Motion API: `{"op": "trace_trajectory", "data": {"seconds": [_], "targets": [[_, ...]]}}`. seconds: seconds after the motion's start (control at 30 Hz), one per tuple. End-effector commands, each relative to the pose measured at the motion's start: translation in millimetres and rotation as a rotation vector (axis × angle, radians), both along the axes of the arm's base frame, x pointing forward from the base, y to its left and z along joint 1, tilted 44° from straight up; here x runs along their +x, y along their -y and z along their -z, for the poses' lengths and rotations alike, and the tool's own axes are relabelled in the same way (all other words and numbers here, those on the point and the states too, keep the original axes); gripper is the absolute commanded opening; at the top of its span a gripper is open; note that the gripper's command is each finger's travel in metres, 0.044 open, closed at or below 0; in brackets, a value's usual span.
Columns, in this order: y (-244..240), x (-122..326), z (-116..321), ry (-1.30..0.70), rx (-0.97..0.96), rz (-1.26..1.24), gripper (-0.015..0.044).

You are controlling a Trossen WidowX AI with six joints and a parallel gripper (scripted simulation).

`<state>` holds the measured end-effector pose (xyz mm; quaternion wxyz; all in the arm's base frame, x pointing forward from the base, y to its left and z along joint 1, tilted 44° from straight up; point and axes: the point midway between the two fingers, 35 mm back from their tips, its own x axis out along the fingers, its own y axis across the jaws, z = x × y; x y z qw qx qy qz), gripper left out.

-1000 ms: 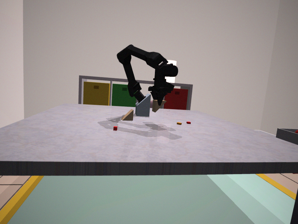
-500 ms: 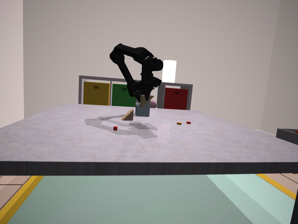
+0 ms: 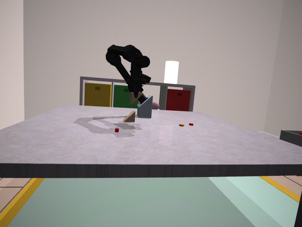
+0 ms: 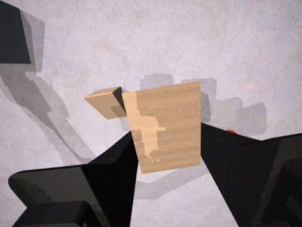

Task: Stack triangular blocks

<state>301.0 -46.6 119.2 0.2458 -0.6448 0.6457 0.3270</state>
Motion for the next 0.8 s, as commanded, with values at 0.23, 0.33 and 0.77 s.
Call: {"op": "trace_trajectory", "data": {"seconds": [0.23,0.33,0.77], "targets": [[24.8,-32.9,-35.1,-0.012,-0.01,-0.004,0.0],[30.7,-42.3,-43.7,-0.012,-0.012,-0.004,0.0],[47.6,-74.3,-67.0,-0.015,-0.019,-0.002,0.0]]}}
